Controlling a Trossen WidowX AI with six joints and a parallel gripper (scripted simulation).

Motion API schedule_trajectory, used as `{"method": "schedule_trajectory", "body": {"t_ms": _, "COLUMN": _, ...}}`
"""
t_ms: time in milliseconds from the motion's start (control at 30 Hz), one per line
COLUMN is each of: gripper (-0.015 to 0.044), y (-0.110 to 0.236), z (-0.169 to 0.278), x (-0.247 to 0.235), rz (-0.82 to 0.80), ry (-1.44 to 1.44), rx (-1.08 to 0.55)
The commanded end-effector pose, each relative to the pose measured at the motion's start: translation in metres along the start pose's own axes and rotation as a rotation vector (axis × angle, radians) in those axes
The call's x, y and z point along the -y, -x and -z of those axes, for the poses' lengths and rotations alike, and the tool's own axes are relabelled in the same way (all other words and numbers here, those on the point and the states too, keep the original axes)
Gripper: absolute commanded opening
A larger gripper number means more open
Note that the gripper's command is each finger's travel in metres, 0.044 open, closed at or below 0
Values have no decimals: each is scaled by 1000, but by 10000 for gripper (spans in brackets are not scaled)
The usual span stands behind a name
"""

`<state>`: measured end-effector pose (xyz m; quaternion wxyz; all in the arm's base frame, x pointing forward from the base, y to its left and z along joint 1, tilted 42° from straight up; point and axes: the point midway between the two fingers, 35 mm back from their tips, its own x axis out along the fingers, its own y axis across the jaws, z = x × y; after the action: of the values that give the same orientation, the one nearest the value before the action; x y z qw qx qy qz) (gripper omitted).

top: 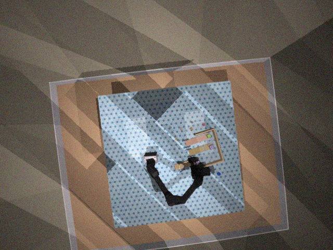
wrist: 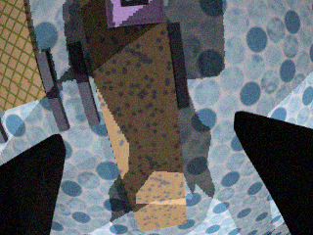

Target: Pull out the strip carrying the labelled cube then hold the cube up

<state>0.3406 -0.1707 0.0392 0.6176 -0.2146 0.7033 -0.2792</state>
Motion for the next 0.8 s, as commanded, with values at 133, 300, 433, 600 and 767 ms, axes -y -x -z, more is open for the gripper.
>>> {"method": "schedule_trajectory", "body": {"t_ms": 133, "gripper": 440, "y": 4, "z": -30, "x": 0, "rz": 2, "ry": -4, "rx": 2}}
{"method": "schedule_trajectory", "body": {"t_ms": 300, "gripper": 440, "y": 7, "z": -49, "x": 0, "rz": 2, "ry": -5, "rx": 3}}
{"method": "schedule_trajectory", "body": {"t_ms": 433, "gripper": 440, "y": 9, "z": -63, "x": 0, "rz": 2, "ry": -6, "rx": 4}}
{"method": "schedule_trajectory", "body": {"t_ms": 600, "gripper": 335, "y": 6, "z": -65, "x": 0, "rz": 2, "ry": -6, "rx": 4}}
{"method": "schedule_trajectory", "body": {"t_ms": 767, "gripper": 250, "y": -2, "z": -66, "x": 0, "rz": 2, "ry": -6, "rx": 4}}
